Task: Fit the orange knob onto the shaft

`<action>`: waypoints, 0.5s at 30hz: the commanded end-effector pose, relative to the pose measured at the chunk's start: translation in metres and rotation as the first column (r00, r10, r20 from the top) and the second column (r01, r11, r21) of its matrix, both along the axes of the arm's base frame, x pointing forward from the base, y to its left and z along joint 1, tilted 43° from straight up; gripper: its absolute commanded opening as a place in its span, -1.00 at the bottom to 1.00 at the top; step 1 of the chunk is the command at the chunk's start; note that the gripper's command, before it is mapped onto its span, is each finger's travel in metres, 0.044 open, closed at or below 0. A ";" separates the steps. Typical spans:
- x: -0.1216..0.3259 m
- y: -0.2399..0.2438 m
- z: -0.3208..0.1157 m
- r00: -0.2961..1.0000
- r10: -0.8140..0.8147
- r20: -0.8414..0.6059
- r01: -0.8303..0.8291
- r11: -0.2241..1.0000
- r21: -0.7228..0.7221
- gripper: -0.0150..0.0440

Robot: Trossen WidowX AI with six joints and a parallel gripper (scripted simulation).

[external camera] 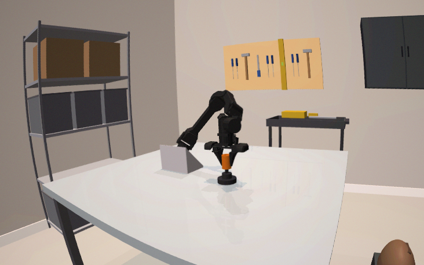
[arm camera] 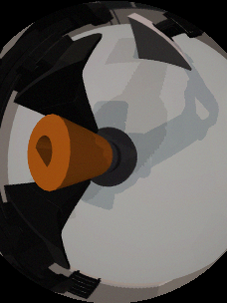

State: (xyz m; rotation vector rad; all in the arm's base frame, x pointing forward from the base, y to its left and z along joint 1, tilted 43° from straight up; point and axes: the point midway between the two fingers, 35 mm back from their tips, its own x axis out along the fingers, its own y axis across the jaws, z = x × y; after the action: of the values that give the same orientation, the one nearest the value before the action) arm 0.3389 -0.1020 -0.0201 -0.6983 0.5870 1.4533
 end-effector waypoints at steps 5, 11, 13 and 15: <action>0.005 -0.002 -0.002 1.000 0.009 0.015 -0.008 1.000 -0.007 -0.49; 0.007 -0.004 0.000 1.000 0.009 0.015 -0.008 1.000 -0.007 -0.49; 0.007 -0.004 0.001 1.000 0.009 0.015 -0.008 1.000 -0.007 -0.49; 0.007 -0.004 0.000 1.000 0.009 0.015 -0.008 1.000 -0.007 -0.49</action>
State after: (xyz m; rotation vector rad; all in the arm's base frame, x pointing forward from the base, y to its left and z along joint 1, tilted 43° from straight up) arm 0.3429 -0.1035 -0.0220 -0.7019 0.5841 1.4565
